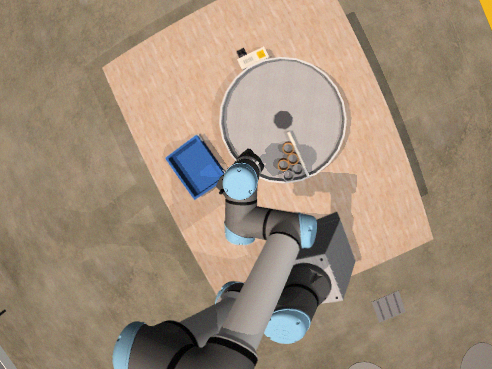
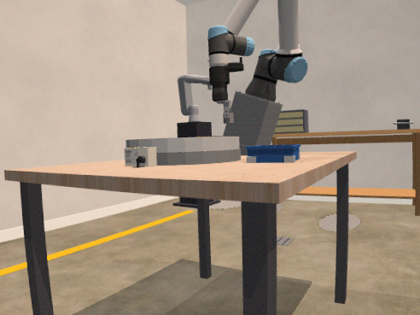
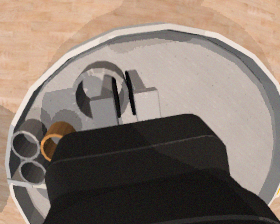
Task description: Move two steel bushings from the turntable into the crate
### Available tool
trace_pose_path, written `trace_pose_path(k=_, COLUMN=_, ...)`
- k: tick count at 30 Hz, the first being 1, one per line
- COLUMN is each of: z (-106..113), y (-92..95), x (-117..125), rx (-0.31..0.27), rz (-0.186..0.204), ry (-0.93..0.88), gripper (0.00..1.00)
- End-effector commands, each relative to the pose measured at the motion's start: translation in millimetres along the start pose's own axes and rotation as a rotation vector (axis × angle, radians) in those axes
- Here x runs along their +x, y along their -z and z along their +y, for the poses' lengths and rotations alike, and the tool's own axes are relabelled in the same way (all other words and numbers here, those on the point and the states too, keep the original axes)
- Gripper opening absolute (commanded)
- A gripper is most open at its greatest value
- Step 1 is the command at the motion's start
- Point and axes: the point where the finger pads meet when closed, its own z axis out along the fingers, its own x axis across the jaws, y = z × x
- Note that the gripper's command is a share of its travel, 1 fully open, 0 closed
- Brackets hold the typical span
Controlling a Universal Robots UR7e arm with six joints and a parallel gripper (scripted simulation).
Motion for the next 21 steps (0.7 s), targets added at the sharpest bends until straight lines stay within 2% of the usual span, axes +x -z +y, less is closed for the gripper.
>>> trace_pose_path(k=1, z=-9, y=0.8, x=4, rx=-0.002, rz=0.000, ry=-0.001, gripper=0.00)
trace_pose_path(k=7, z=-9, y=0.8, x=4, rx=-0.002, rz=0.000, ry=-0.001, gripper=0.00)
trace_pose_path(k=12, z=-55, y=0.9, x=21, rx=-0.002, rz=0.000, ry=-0.001, gripper=0.00)
trace_pose_path(k=21, z=-55, y=0.9, x=21, rx=-0.002, rz=0.000, ry=-0.001, gripper=0.00)
